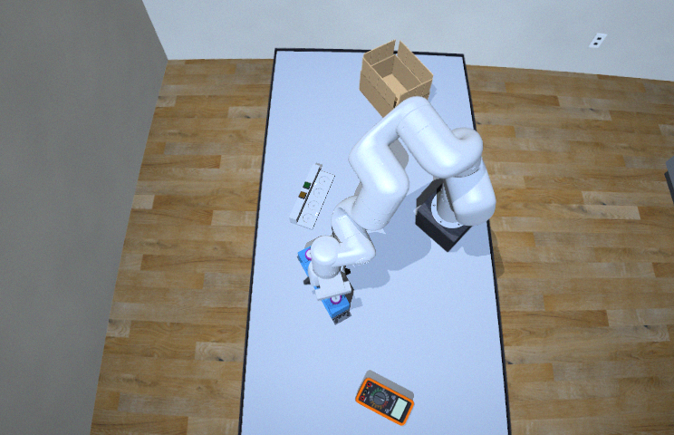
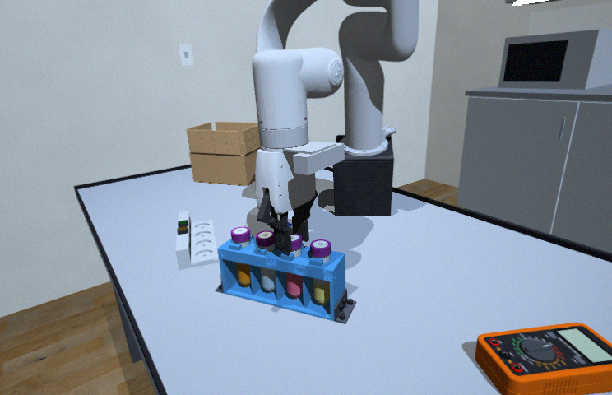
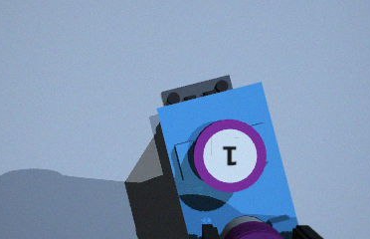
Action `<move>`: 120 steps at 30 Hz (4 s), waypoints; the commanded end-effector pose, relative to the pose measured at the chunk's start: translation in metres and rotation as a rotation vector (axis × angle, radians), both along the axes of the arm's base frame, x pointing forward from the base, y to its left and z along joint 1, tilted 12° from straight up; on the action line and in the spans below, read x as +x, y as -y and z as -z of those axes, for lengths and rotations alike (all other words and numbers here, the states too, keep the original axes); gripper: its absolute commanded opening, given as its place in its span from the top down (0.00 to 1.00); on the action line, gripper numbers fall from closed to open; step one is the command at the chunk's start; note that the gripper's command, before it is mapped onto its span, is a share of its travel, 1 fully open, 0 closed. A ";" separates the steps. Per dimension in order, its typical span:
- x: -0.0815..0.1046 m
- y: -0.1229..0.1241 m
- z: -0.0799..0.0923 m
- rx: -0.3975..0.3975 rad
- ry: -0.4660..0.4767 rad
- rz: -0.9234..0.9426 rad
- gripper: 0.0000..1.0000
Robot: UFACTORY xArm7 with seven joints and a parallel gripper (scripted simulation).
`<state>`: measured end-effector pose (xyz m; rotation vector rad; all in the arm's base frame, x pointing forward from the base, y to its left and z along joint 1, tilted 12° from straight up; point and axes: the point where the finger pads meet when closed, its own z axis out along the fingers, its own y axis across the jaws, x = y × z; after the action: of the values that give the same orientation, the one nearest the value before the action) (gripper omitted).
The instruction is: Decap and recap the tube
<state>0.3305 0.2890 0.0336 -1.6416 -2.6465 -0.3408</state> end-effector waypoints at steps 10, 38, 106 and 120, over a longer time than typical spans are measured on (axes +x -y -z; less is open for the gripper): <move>0.001 0.000 -0.001 -0.017 0.008 0.010 1.00; 0.001 -0.001 -0.001 -0.075 0.102 -0.502 0.54; 0.012 0.046 -0.038 -0.092 0.128 -0.642 1.00; 0.039 0.114 -0.029 -0.124 0.181 -0.937 1.00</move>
<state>0.3590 0.1949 0.0640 -0.3104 -3.2655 -0.1900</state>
